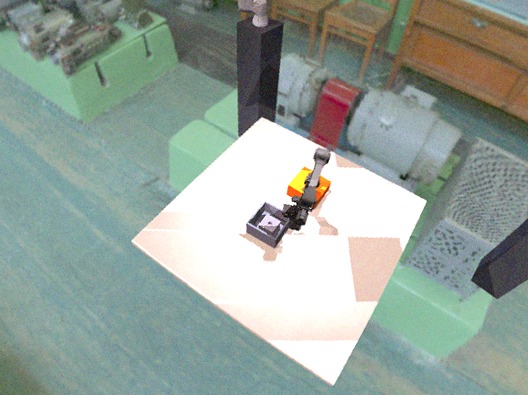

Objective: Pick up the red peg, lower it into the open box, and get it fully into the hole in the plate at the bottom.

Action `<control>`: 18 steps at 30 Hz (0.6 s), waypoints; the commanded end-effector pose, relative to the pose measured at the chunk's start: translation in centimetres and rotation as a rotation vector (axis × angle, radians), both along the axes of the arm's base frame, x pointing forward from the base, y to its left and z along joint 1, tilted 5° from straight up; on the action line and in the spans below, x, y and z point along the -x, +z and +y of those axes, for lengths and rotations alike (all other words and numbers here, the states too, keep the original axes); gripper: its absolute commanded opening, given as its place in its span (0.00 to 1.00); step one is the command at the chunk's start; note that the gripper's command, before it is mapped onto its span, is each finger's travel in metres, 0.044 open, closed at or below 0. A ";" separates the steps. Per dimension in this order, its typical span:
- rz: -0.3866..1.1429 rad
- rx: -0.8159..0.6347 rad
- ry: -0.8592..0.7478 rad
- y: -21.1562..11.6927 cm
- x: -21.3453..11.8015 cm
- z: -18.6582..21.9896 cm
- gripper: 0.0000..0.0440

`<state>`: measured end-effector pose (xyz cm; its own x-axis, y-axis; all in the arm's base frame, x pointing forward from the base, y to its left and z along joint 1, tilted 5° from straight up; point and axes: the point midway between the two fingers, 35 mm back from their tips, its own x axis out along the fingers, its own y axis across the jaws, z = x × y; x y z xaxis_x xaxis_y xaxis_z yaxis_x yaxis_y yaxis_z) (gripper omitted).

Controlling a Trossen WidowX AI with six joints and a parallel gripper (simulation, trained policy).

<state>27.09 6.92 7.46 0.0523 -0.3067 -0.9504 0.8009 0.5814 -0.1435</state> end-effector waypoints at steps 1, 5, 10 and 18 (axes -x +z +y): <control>-0.008 0.008 -0.020 0.0 -1.1 -1.4 0.00; -0.012 0.009 -0.037 -0.2 -2.2 -3.1 0.00; -0.012 0.003 -0.044 -0.8 -3.6 -5.2 0.00; 0.003 -0.031 -0.022 -2.4 -5.3 -7.8 0.00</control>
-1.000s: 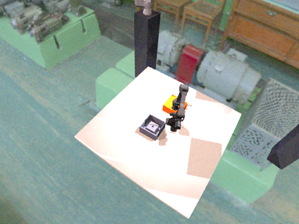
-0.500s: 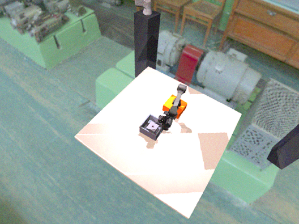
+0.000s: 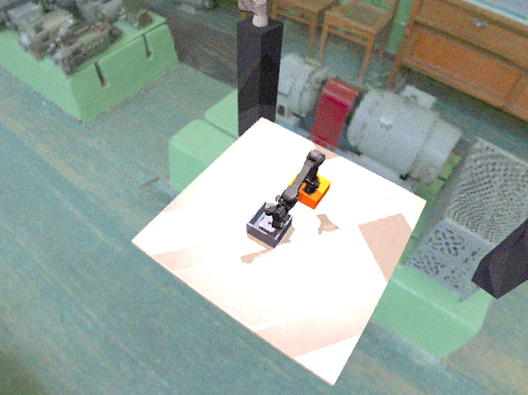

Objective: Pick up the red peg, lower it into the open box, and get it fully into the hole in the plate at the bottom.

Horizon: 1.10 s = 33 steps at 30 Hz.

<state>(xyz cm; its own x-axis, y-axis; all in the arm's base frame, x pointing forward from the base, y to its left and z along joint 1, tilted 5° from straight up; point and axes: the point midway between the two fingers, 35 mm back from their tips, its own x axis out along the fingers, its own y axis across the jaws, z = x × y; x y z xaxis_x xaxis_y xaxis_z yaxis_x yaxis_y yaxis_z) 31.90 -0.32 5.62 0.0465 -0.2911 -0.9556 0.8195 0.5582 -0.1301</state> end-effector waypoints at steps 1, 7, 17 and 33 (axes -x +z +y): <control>0.008 -0.019 0.015 -0.8 -0.7 -0.8 0.00; 0.024 -0.053 0.056 -2.6 -1.4 -1.9 0.00; 0.073 -0.116 0.115 -5.6 -1.8 -2.7 0.34; 0.046 -0.232 0.131 -3.9 -7.0 -3.0 1.00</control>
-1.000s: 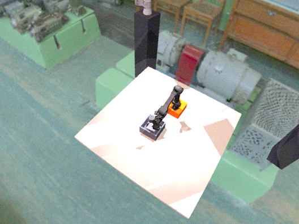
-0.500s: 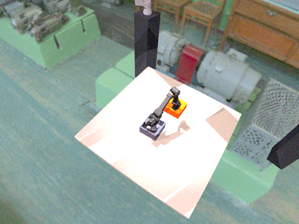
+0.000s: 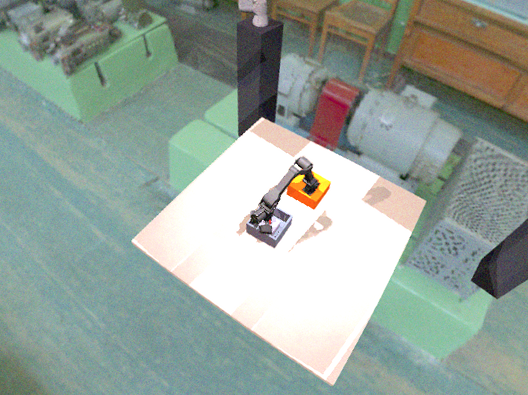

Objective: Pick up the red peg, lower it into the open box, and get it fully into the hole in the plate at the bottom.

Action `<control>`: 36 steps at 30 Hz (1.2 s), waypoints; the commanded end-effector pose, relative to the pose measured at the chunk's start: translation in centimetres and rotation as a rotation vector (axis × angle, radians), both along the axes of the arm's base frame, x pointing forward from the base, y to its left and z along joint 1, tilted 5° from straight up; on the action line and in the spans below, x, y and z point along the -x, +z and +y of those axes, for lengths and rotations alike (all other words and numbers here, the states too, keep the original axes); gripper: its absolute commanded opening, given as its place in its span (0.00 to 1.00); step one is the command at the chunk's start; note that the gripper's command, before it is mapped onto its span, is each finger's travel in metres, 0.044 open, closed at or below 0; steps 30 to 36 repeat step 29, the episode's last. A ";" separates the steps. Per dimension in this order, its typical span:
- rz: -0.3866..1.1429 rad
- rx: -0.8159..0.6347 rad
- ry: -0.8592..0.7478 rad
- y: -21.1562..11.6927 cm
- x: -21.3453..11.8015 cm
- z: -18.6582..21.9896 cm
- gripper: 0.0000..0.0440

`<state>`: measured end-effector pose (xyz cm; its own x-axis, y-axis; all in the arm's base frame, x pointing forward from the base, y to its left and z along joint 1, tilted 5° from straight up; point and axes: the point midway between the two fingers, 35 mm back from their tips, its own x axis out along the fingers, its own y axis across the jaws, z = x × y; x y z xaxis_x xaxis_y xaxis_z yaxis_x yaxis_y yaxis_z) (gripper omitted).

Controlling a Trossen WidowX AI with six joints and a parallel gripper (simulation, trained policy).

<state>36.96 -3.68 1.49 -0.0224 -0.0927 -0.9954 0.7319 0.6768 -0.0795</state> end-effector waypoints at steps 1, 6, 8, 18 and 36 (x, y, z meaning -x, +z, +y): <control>-0.059 -0.045 -0.001 0.5 -2.5 0.5 1.00; -0.123 -0.087 0.009 1.5 -5.0 1.0 1.00; -0.149 -0.102 0.014 1.9 -6.0 1.2 1.00; -0.152 -0.104 0.015 2.0 -6.1 1.3 1.00; -0.153 -0.104 0.015 2.0 -6.1 1.3 1.00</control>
